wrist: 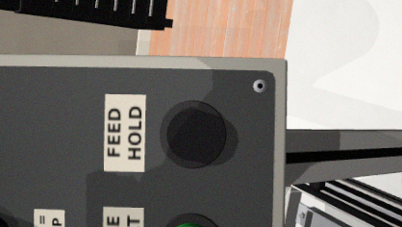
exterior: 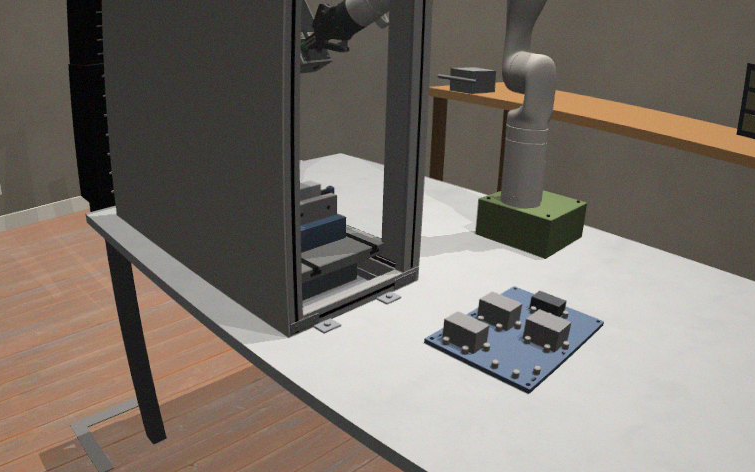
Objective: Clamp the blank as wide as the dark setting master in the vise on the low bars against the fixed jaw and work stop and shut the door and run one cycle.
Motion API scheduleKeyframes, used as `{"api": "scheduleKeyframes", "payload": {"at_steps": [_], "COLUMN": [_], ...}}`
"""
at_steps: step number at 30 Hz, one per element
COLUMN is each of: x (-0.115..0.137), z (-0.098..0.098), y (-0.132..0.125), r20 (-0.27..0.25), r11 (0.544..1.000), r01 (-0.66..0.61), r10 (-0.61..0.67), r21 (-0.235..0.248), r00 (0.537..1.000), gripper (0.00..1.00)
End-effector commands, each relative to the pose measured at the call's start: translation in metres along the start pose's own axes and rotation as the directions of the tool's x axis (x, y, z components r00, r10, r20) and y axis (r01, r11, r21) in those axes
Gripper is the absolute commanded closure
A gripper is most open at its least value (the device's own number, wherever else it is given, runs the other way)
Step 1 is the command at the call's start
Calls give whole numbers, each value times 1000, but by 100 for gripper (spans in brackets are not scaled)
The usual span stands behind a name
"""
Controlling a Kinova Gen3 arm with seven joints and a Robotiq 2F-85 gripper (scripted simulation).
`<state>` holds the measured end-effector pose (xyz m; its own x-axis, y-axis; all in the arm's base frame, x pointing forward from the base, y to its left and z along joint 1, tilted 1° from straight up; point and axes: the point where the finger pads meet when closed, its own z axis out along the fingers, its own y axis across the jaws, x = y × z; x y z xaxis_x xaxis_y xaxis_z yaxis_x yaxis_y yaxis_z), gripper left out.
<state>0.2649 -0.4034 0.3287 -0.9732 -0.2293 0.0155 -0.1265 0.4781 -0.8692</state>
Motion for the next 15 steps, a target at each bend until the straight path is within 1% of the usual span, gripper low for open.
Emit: {"api": "scheduleKeyframes", "payload": {"at_steps": [1,15], "x": [0,0], "z": [2,3], "y": [-2,-2], "r20": [1,1], "r11": [1000,1000], "r01": [-9,-9], "r10": [9,9], "r21": [4,4], "r00": [1000,1000], "gripper": [90,90]}}
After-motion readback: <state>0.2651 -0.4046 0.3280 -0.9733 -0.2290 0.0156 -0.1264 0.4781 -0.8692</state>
